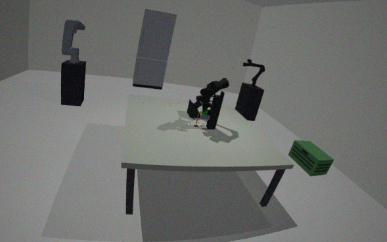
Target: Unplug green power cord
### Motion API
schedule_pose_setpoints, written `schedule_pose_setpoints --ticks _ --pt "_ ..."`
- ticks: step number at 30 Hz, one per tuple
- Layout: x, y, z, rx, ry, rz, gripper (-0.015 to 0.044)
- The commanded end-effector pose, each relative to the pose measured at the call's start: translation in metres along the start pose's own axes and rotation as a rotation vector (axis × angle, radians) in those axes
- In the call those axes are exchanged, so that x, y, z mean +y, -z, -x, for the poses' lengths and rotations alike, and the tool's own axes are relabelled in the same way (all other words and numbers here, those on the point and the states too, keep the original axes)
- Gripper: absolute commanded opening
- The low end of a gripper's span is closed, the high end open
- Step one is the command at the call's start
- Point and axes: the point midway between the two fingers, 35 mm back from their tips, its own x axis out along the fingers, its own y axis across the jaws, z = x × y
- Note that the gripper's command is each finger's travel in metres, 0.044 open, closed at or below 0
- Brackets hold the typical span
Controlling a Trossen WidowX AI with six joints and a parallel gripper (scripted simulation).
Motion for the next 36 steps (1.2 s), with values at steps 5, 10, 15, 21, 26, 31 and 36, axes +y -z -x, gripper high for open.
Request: schedule_pose_setpoints --ticks 5,10,15,21,26,31,36 --pt "0.001 -0.007 0.001 0.000 -0.002 0.002 0.0000" --pt "0.002 -0.015 0.001 -0.001 -0.003 0.001 0.0000" --pt "0.002 -0.023 0.001 -0.001 -0.003 0.001 0.0000" --pt "0.002 -0.033 0.002 -0.002 -0.003 0.000 0.0000" --pt "0.002 -0.041 0.003 -0.002 -0.004 0.000 0.0000" --pt "0.001 -0.049 0.005 -0.002 -0.004 -0.001 0.0000" --pt "0.001 -0.043 0.003 -0.002 -0.001 0.007 0.0079"
